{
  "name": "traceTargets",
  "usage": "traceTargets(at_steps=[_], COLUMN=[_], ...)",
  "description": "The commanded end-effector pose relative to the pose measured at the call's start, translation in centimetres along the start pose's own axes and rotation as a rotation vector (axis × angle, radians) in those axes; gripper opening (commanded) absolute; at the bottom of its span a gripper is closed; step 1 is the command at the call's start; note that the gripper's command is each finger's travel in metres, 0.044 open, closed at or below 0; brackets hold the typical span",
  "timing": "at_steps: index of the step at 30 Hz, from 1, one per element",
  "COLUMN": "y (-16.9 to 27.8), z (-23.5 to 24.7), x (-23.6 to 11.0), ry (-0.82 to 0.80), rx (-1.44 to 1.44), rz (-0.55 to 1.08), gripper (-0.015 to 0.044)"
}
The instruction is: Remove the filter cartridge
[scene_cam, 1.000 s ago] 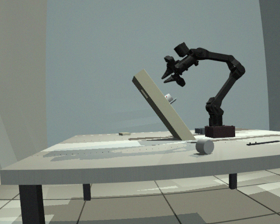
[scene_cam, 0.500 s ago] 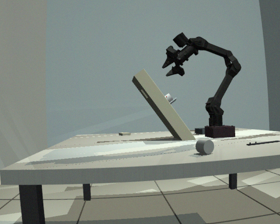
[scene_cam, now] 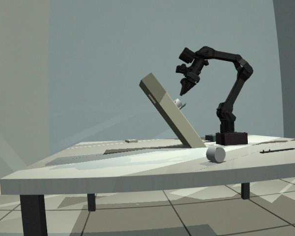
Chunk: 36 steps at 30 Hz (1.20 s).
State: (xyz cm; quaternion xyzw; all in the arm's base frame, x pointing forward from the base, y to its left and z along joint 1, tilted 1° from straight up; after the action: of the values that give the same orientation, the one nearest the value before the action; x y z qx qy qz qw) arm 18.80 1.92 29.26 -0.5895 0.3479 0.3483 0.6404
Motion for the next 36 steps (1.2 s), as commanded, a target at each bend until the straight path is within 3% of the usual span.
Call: traceTargets(at_steps=[1,33,36], y=[0.2,0.4,0.2], z=[-0.1,-0.1,-0.1], x=[0.6,5.2,4.9], ry=[0.007,0.007,0.005], rx=[-0.026,-0.026,-0.022], rz=[0.016,0.014,0.009], gripper=[0.0305,0.0305,0.0246])
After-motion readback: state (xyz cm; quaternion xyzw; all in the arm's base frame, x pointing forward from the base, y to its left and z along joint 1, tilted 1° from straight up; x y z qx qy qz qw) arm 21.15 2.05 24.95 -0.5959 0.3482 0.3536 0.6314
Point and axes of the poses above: the point midway between the two fingers, 35 mm back from their tips, its own x axis out along the fingers, its own z axis across the jaws, y = z × x, the point moved 7 cm from there along -x, back along the fingers, and after that the axes turned 5 degrees about x, right-handed, at the moved point
